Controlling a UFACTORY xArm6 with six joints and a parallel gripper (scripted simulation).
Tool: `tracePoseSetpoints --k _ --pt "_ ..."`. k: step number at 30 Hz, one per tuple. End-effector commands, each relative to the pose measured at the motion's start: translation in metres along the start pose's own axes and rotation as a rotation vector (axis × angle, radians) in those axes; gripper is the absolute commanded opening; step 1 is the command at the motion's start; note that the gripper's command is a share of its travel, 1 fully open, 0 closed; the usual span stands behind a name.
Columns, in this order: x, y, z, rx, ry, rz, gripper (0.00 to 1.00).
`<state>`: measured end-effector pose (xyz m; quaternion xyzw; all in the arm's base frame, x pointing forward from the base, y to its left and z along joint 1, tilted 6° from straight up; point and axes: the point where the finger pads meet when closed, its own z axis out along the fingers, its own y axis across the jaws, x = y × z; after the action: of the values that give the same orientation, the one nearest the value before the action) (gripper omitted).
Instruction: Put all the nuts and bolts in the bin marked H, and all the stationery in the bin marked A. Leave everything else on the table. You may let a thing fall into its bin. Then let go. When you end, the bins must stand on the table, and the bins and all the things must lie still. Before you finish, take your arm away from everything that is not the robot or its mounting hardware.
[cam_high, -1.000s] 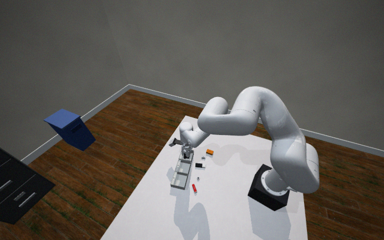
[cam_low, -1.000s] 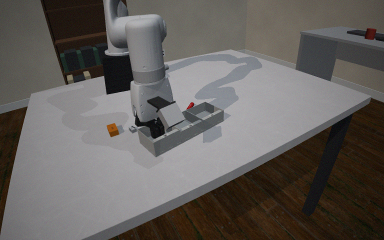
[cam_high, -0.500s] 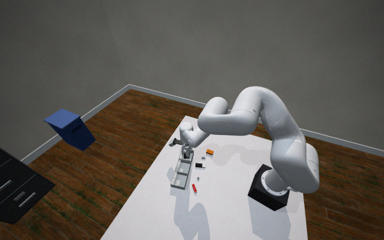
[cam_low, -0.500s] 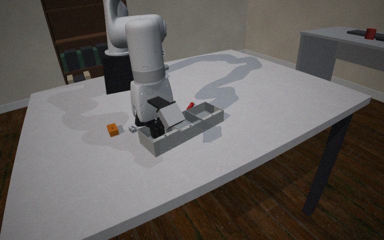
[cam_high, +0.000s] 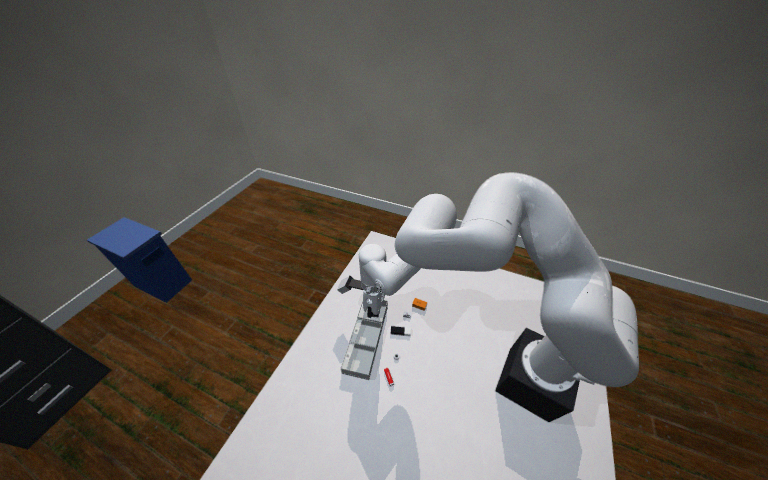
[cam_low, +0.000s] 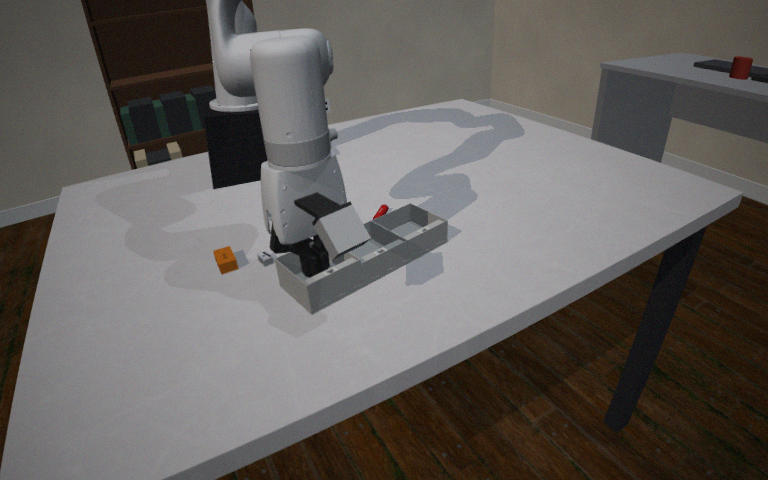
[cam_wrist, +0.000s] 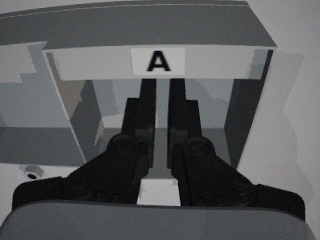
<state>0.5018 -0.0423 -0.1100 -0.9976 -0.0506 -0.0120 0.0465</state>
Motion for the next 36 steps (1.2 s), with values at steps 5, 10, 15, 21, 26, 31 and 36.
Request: tracePoseSetpoints --k 5,10,15,21,26,31,36 --pt "0.002 0.000 -0.004 -0.001 0.004 0.000 0.07" --pt "0.002 0.000 -0.011 -0.001 0.004 0.000 0.07" --pt "0.002 0.000 -0.015 -0.001 0.004 0.000 0.07" --pt "0.002 0.000 -0.023 -0.001 0.004 0.000 0.07" --pt "0.002 0.000 -0.029 -0.001 0.004 0.000 0.07" --pt "0.002 0.000 -0.039 -0.001 0.004 0.000 0.07" --pt "0.002 0.000 -0.056 -0.001 0.004 0.000 0.07"
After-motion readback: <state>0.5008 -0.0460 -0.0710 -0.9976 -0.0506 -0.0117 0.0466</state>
